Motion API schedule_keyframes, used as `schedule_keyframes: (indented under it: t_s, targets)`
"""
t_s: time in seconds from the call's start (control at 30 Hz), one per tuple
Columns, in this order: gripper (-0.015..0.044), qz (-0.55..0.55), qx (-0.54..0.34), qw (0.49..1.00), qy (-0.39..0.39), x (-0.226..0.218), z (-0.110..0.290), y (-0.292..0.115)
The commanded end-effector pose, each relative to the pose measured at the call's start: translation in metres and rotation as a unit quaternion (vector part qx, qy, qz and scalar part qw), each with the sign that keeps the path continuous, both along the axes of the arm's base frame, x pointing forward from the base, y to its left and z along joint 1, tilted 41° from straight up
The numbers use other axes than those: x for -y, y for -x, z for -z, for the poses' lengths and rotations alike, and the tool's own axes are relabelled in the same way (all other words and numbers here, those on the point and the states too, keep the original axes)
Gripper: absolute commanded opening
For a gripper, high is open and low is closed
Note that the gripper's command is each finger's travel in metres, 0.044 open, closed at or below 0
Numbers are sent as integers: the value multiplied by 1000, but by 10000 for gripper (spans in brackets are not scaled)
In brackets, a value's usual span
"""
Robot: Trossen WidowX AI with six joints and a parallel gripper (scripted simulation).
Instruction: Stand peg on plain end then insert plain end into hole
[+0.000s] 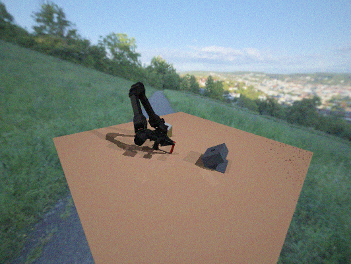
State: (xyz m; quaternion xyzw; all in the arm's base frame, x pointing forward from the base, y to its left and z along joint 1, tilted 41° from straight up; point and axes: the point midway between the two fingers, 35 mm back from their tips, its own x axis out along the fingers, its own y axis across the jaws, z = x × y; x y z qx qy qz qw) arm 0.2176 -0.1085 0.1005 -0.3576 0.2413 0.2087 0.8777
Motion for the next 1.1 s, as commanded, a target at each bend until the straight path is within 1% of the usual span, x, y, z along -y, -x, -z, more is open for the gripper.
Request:
schedule_keyframes:
  t_s: [0.0, 0.23, 0.4, 1.07]
  targets:
    - [49, -12, 15, 1000, -10, 2, -1, 2]
    - [49, -28, 34, 999, -26, 4, -2, 6]
    - [49, -19, 24, 999, -18, 3, -3, 6]
    - [49, -17, 24, 999, -23, 7, 0, 7]
